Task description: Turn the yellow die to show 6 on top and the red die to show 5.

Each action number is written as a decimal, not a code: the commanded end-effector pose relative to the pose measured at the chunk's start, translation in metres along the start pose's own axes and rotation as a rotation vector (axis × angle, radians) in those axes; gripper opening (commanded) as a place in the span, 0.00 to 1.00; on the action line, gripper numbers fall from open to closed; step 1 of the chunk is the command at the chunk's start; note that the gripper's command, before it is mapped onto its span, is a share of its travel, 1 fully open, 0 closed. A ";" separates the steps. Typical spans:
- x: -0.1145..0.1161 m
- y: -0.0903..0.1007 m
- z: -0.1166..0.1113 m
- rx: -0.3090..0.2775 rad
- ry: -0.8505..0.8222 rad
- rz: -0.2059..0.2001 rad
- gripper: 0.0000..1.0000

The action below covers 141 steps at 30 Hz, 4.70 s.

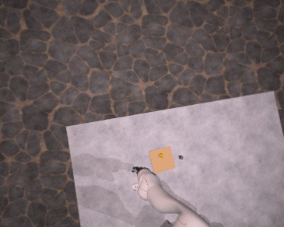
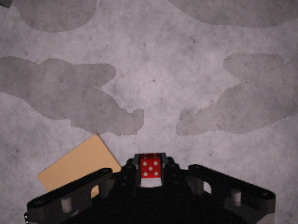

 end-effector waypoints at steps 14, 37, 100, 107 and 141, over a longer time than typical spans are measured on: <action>-0.083 0.002 0.022 -0.025 0.334 -0.011 0.15; -0.138 0.006 0.017 -0.001 0.569 0.001 0.15; -0.138 -0.091 0.017 -0.002 0.568 0.002 0.15; -0.138 -0.091 0.017 -0.002 0.568 0.002 0.15; -0.138 -0.091 0.017 -0.002 0.568 0.002 0.15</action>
Point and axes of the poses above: the point where the finger pads meet when closed, its own y axis back along the fingers, its own x axis across the jaws, z = x × y, the point moved 10 cm from there along y, back along the fingers, and after that the axes turned 15 degrees about y, right-handed, at the moved point
